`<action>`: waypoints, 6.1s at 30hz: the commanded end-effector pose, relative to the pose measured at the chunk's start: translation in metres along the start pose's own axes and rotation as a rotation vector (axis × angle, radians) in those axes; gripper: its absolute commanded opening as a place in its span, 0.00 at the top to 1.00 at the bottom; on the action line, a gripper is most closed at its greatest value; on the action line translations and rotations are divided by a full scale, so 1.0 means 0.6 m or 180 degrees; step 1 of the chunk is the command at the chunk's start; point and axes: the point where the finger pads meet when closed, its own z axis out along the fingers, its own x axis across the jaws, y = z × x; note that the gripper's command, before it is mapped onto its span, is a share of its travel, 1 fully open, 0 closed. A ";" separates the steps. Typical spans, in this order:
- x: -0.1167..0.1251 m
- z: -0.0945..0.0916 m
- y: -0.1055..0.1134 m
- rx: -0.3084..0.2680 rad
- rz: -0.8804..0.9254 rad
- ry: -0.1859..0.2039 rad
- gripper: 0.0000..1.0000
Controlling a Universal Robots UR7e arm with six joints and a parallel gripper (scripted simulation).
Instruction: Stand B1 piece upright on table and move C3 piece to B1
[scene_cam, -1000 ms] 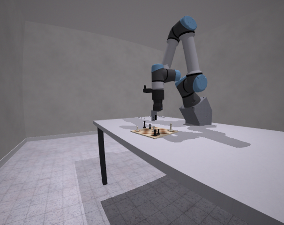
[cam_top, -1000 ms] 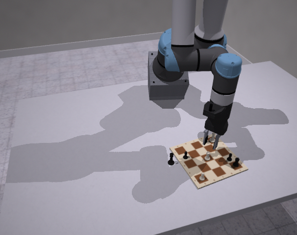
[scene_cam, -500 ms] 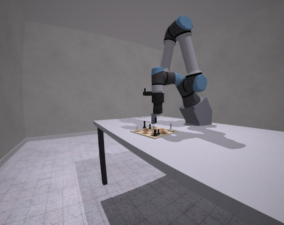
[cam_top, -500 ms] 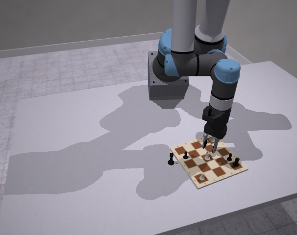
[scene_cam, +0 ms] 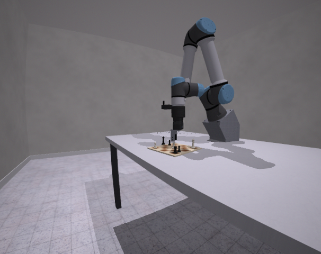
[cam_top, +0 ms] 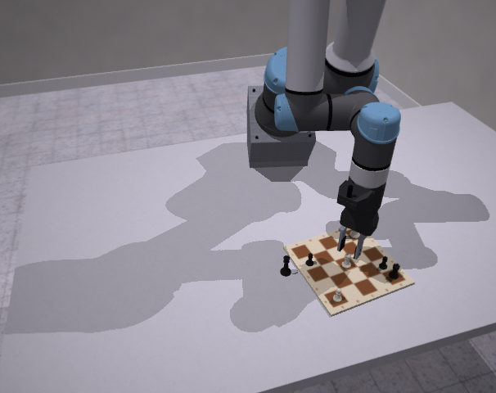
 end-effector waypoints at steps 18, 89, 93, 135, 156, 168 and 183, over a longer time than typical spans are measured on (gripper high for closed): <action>0.001 0.001 0.000 0.0003 0.0003 -0.0001 0.27; 0.002 0.001 0.001 0.0003 0.0003 -0.0002 0.27; 0.003 0.005 0.001 -0.0001 0.0003 0.0002 0.27; 0.001 0.053 0.000 0.0006 0.0001 -0.0006 0.27; 0.001 0.053 0.000 0.0006 0.0001 -0.0006 1.00; 0.001 0.053 0.000 0.0006 0.0001 -0.0006 1.00; 0.001 0.053 0.000 0.0006 0.0001 -0.0006 1.00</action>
